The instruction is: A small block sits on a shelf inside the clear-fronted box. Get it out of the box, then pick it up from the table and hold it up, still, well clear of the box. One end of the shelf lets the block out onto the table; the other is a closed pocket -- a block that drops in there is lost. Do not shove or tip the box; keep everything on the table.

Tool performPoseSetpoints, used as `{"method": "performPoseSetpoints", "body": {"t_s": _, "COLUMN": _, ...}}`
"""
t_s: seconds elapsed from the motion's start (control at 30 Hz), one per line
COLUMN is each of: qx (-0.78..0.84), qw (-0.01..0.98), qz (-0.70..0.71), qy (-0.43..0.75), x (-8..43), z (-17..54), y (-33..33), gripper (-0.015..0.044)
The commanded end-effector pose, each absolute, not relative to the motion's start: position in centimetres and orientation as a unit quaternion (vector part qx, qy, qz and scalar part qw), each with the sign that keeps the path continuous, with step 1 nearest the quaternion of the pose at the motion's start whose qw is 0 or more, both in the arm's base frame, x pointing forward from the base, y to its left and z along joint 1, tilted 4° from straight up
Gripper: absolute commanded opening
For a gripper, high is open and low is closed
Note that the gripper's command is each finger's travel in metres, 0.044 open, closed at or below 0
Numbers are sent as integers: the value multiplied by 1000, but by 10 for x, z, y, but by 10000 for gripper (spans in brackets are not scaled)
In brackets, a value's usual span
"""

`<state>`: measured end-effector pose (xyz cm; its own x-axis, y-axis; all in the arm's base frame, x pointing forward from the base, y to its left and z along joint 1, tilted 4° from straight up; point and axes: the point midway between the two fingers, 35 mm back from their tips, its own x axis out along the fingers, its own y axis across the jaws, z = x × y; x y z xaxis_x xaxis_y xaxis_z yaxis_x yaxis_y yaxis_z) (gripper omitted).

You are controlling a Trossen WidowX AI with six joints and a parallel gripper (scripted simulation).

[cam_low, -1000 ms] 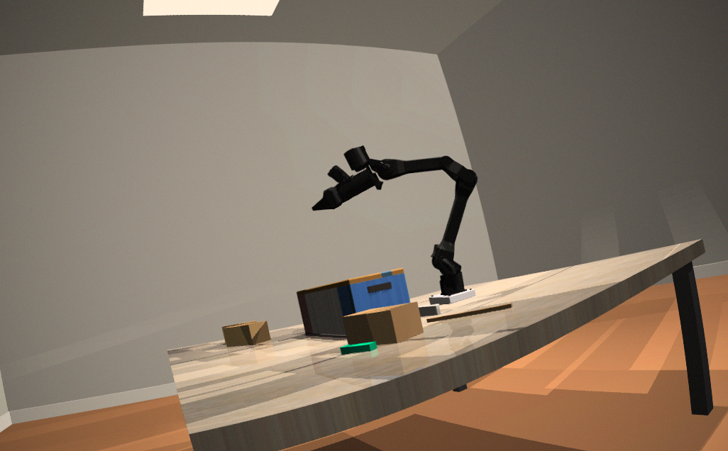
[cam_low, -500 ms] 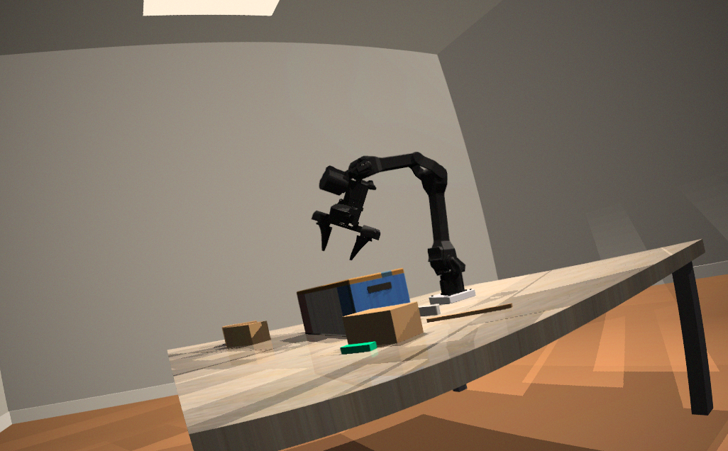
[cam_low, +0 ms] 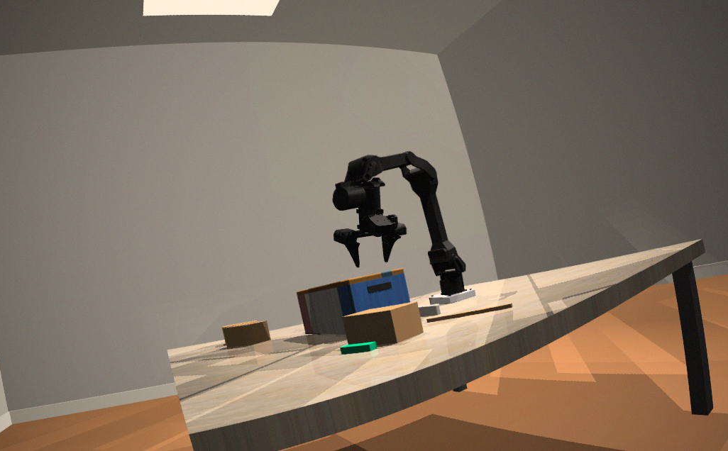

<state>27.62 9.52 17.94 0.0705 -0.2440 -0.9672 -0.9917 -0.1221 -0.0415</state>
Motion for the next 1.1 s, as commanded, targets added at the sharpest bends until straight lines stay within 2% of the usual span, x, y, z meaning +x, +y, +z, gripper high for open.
{"method": "performPoseSetpoints", "body": {"t_s": 0.0, "qx": -604, "qw": 410, "qz": 453, "qy": 511, "x": 276, "z": 180, "y": 97, "gripper": 400}}
{"method": "performPoseSetpoints", "body": {"t_s": 1.07, "qx": -604, "qw": 411, "qz": 453, "qy": 511, "x": 278, "z": 130, "y": 104, "gripper": 400}}
